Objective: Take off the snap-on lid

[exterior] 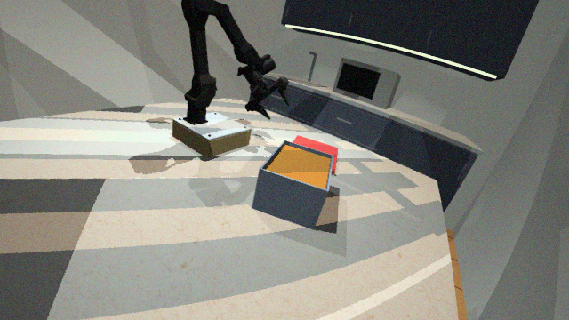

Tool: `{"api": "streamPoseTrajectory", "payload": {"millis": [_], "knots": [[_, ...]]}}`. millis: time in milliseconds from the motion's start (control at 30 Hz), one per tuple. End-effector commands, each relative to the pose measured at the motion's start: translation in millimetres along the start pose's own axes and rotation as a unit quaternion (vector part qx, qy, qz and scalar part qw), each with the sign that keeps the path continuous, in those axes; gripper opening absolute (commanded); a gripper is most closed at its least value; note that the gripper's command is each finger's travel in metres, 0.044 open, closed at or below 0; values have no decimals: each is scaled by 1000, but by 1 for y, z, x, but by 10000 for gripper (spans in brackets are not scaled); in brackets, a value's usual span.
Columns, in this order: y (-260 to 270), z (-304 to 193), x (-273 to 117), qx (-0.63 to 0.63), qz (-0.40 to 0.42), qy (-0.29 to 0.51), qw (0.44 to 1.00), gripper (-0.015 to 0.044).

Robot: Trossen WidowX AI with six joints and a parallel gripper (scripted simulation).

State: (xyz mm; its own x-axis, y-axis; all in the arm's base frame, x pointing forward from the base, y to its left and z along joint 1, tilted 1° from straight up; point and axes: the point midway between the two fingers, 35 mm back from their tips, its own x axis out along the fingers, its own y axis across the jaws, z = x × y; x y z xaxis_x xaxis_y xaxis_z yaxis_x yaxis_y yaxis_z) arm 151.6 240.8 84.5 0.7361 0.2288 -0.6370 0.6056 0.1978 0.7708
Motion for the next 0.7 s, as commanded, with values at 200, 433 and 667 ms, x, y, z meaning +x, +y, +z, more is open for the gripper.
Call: {"api": "streamPoseTrajectory", "payload": {"millis": [200,433,667], "knots": [[11,-1,-17,6,3,2,1000,440],[7,0,-12,6,3,2,1000,440],[7,0,-12,6,3,2,1000,440]]}}
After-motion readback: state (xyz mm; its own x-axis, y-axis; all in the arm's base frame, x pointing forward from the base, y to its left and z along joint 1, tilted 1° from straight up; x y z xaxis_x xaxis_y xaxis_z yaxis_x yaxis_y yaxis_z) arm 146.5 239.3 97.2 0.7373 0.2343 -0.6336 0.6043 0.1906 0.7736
